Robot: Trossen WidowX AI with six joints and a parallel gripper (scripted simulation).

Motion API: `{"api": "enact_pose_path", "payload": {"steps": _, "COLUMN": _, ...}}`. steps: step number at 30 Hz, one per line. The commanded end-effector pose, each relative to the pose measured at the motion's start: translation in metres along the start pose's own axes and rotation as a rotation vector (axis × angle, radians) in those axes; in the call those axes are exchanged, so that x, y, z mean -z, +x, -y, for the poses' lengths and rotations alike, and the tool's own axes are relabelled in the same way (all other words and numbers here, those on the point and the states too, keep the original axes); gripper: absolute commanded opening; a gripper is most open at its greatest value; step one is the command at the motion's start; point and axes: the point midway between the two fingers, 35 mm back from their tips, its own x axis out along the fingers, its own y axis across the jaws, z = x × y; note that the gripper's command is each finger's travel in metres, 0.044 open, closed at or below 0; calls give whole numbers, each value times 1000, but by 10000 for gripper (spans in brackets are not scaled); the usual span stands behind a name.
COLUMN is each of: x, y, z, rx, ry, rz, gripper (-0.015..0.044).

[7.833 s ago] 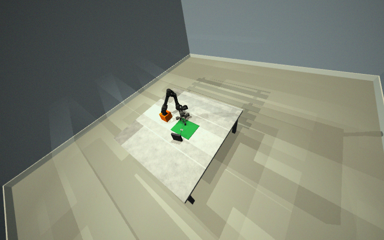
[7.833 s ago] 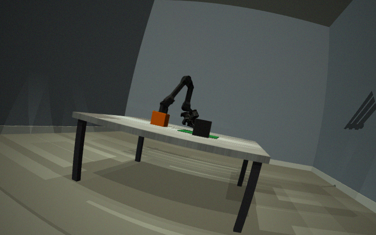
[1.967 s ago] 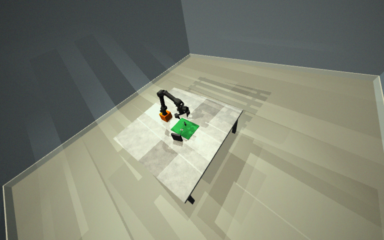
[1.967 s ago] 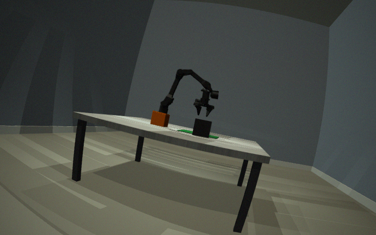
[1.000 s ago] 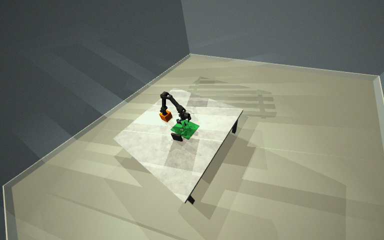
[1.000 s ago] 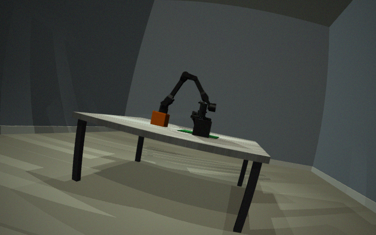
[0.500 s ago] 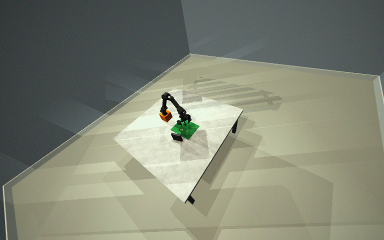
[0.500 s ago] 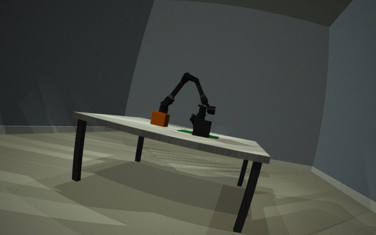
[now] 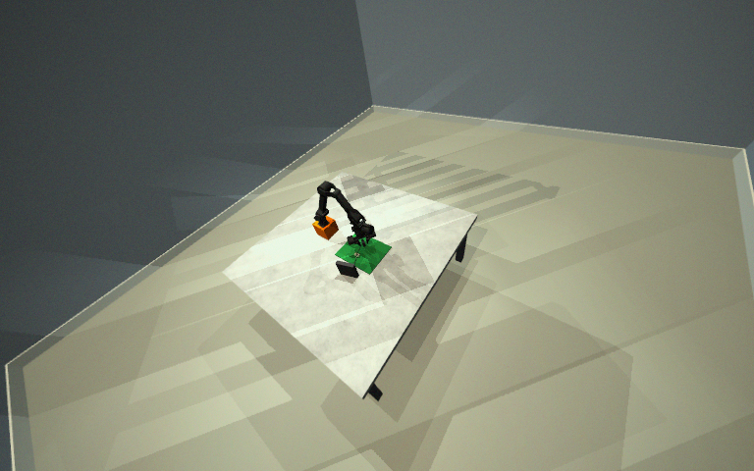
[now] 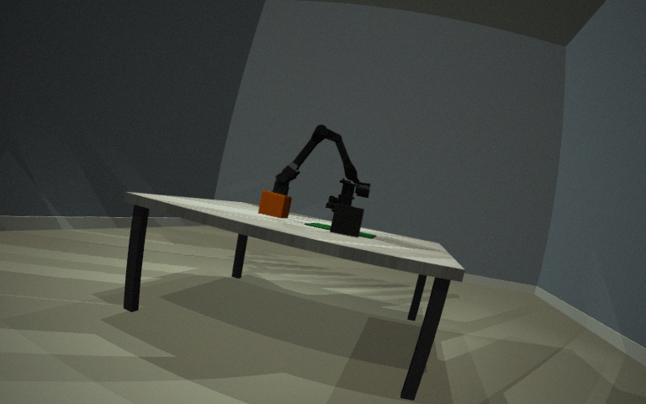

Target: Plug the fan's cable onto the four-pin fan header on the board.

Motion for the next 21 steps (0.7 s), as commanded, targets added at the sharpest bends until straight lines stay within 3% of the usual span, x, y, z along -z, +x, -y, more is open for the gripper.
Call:
{"api": "enact_pose_path", "payload": {"steps": 1, "x": 0, "y": 0, "z": 0, "rx": 0, "ry": 0, "rz": 0, "gripper": 183}}
{"api": "enact_pose_path", "payload": {"steps": 21, "x": 0, "y": 0, "z": 0, "rx": 0, "ry": 0, "rz": 0, "gripper": 50}}
